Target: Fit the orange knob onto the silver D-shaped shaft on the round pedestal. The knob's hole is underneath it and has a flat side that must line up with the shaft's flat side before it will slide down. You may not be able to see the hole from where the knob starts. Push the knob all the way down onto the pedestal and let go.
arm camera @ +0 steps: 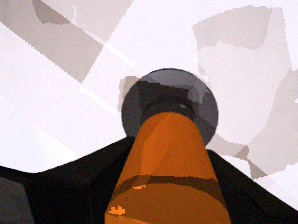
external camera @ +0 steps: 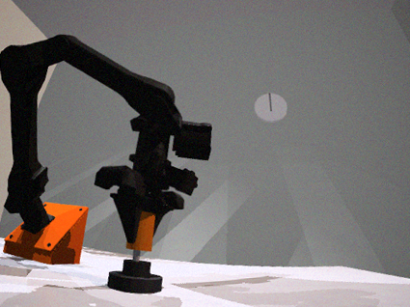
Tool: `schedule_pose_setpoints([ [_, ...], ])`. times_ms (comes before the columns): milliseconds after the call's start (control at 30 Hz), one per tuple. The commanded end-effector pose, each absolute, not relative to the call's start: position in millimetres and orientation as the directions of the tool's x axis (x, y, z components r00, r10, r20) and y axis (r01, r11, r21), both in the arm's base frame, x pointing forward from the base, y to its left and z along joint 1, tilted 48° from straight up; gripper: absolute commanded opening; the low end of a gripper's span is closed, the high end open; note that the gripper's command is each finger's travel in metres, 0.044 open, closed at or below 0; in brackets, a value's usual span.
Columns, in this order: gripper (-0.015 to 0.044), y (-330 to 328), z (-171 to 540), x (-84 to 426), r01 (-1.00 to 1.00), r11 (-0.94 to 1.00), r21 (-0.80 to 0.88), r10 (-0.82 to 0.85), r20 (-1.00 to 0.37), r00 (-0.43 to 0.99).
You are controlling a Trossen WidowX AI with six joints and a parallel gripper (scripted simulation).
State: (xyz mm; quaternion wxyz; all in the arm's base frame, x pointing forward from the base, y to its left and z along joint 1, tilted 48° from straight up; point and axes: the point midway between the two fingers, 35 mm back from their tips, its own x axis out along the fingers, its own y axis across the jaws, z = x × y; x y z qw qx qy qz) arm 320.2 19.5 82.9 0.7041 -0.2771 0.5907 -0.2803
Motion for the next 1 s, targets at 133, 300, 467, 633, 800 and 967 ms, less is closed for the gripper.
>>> schedule_pose_setpoints([
  [133,0.0,23.0,86.3,320.5,0.07,0.689,-0.722,-0.723,-0.675,0.148],
  [300,0.0,23.4,86.3,320.9,0.194,0.691,-0.697,-0.723,-0.675,0.148],
  [467,0.0,22.7,84.7,321.0,0.274,0.686,-0.674,-0.723,-0.675,0.148],
  [633,0.0,21.4,83.7,320.4,0.274,0.686,-0.674,-0.723,-0.675,0.148],
  [800,0.0,19.8,82.9,320.9,0.274,0.686,-0.674,-0.723,-0.675,0.148],
  [967,0.0,19.5,82.6,321.1,0.274,0.686,-0.674,-0.723,-0.675,0.148],
])
